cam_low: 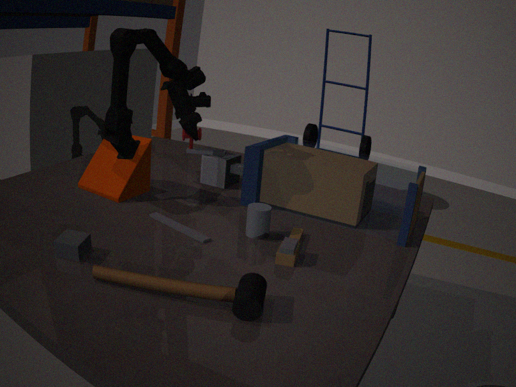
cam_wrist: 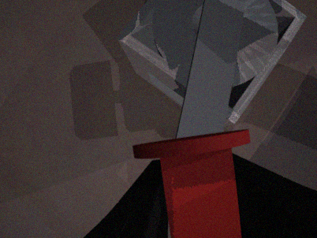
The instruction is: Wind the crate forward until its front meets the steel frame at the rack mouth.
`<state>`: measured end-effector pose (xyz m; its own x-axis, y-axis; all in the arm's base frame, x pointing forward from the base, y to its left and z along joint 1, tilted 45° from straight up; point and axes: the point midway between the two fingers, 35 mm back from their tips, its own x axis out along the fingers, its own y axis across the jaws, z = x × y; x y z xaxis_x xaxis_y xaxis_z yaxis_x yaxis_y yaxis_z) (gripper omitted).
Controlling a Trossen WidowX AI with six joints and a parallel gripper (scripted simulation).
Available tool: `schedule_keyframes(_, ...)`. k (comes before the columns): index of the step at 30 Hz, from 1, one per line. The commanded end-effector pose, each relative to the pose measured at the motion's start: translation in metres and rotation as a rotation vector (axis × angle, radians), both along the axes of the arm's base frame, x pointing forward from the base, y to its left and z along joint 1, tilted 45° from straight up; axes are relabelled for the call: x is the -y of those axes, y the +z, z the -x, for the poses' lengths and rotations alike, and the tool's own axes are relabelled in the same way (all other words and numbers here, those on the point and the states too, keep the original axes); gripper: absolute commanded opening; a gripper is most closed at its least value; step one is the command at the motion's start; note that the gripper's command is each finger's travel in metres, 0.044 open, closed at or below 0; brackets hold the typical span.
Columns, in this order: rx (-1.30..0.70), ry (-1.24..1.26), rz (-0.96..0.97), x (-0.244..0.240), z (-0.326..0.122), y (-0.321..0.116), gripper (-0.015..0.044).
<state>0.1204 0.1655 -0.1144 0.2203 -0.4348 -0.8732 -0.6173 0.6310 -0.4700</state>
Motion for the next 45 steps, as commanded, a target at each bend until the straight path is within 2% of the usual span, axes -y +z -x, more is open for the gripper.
schedule_keyframes(1, 0.010, 0.008, 0.025, 0.012, -0.004, 0.007, 0.0000)
schedule_keyframes(32, -0.012, 0.003, 0.005, 0.027, -0.021, 0.022, 0.0000)
schedule_keyframes(45, -0.011, 0.002, 0.005, 0.028, -0.022, 0.022, 0.0341)
